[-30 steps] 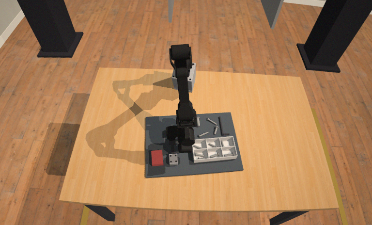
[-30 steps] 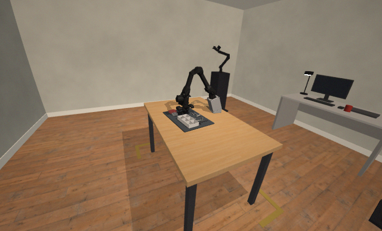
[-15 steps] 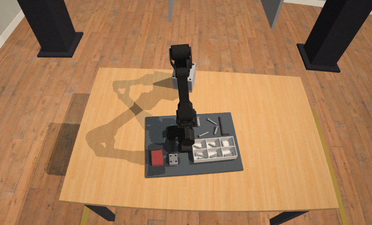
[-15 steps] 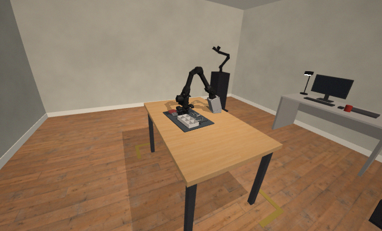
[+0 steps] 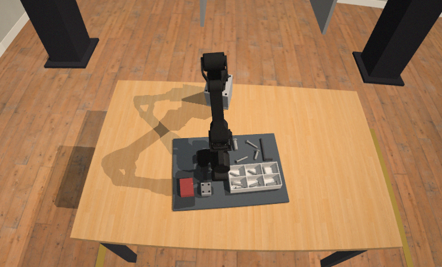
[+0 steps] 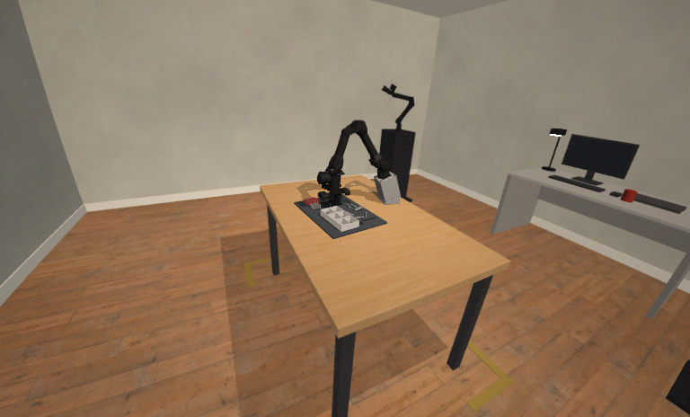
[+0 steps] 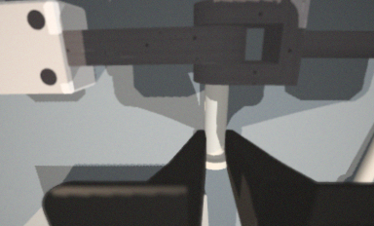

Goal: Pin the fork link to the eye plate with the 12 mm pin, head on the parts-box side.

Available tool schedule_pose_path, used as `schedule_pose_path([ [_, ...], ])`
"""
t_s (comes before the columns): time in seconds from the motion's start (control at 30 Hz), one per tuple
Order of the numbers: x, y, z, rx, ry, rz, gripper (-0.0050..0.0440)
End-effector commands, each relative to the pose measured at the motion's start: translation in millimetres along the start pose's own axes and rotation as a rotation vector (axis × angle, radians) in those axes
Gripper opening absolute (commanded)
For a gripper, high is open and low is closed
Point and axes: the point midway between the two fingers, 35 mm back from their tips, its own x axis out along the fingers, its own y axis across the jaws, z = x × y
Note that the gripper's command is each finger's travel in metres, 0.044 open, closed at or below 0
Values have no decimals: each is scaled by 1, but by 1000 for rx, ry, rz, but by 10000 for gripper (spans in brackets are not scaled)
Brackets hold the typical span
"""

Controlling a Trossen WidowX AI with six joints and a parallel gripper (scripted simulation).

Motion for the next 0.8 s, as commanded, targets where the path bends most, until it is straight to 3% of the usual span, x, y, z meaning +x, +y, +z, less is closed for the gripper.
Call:
schedule_pose_path([
  [0.0, -8, 3, 3, -3, 12, 22, -50],
  [0.77, -9, 3, 3, -9, 27, 23, -50],
])
